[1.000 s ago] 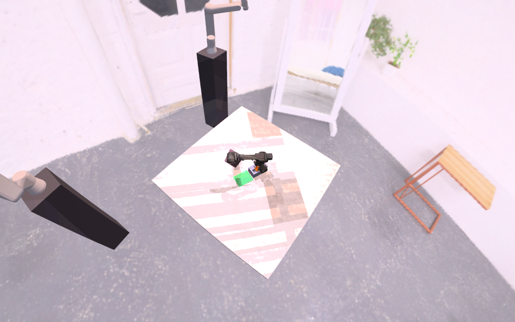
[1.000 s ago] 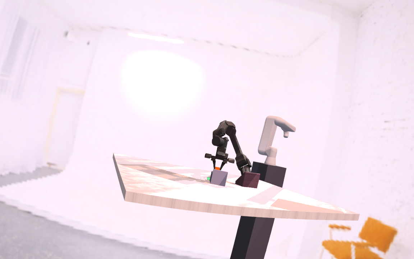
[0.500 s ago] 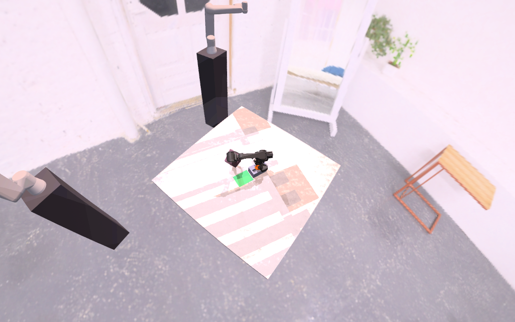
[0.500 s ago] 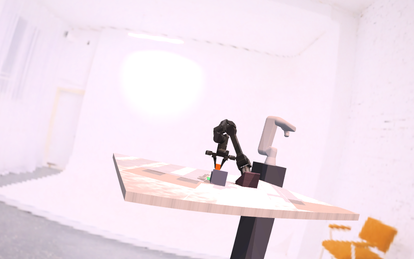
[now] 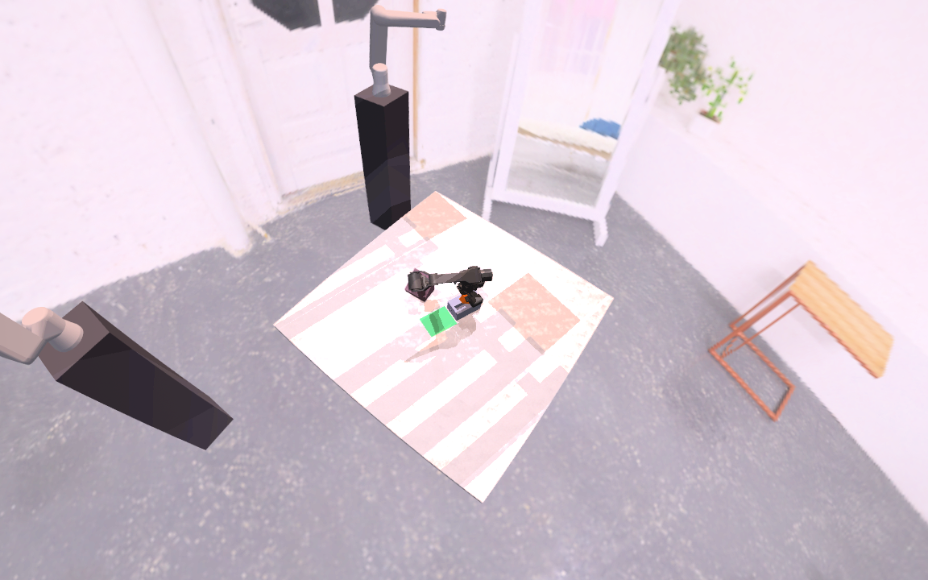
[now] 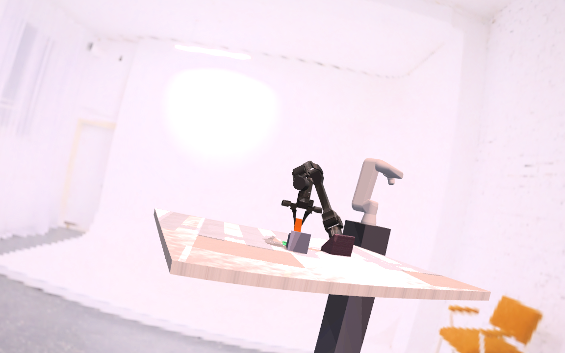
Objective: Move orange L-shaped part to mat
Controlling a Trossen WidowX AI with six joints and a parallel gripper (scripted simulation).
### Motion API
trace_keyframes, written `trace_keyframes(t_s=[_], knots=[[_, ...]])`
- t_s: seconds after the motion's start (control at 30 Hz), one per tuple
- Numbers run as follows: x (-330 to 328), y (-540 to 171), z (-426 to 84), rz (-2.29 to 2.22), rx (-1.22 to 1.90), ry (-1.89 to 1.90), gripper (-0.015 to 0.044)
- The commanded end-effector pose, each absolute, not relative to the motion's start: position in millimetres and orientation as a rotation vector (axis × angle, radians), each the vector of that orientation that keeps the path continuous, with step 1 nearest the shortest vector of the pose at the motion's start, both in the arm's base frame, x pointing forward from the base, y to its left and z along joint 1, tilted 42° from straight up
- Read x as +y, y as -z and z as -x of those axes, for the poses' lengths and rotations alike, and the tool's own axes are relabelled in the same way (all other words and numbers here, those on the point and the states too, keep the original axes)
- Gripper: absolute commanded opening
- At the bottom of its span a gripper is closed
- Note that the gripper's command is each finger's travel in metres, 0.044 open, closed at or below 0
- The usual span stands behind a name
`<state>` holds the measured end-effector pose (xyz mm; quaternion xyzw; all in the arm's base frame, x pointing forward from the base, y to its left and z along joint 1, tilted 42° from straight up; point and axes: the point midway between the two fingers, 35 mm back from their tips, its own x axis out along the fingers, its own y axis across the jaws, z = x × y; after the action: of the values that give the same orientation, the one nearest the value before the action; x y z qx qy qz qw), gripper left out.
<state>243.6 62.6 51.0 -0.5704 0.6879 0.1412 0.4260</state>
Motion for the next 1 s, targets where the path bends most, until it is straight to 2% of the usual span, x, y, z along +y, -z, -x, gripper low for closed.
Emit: trace_keyframes(t_s=[0.0,0.97], knots=[[67.6,-55.3,-244.2,1.415,1.716,-0.353,0.0000],[90.7,-82.6,-243.0,1.415,1.717,-0.353,0.0000]])
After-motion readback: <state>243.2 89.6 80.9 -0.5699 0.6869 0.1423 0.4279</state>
